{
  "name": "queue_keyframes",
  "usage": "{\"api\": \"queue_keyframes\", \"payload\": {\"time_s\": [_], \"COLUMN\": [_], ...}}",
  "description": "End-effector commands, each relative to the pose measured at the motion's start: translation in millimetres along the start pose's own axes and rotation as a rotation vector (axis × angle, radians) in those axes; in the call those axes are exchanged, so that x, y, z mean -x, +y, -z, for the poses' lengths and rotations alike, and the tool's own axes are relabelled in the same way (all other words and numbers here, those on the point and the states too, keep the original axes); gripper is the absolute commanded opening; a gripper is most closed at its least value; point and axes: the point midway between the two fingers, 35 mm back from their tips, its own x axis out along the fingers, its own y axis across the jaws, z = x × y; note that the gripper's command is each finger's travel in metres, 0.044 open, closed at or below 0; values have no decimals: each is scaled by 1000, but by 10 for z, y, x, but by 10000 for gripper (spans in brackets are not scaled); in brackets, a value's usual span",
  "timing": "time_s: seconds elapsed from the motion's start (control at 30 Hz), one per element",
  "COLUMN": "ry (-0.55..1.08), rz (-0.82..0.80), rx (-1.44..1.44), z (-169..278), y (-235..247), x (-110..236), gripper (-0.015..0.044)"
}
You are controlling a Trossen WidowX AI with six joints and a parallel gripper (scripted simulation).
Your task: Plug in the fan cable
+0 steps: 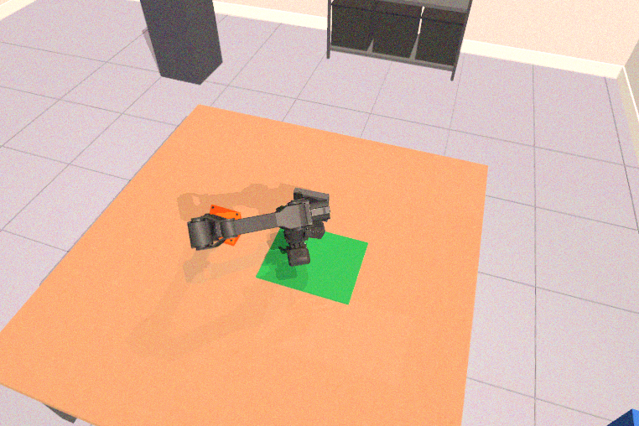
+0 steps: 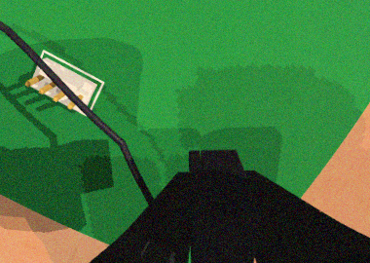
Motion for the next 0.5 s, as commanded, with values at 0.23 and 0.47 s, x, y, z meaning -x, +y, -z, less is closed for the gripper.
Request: {"api": "queue_keyframes", "payload": {"time_s": [0.23, 0.47], "ry": [1, 1], "rz": [-6, -7], "rx": [-390, -633], "z": [-67, -97], "y": [145, 226], "x": [3, 4], "gripper": [0, 0]}}
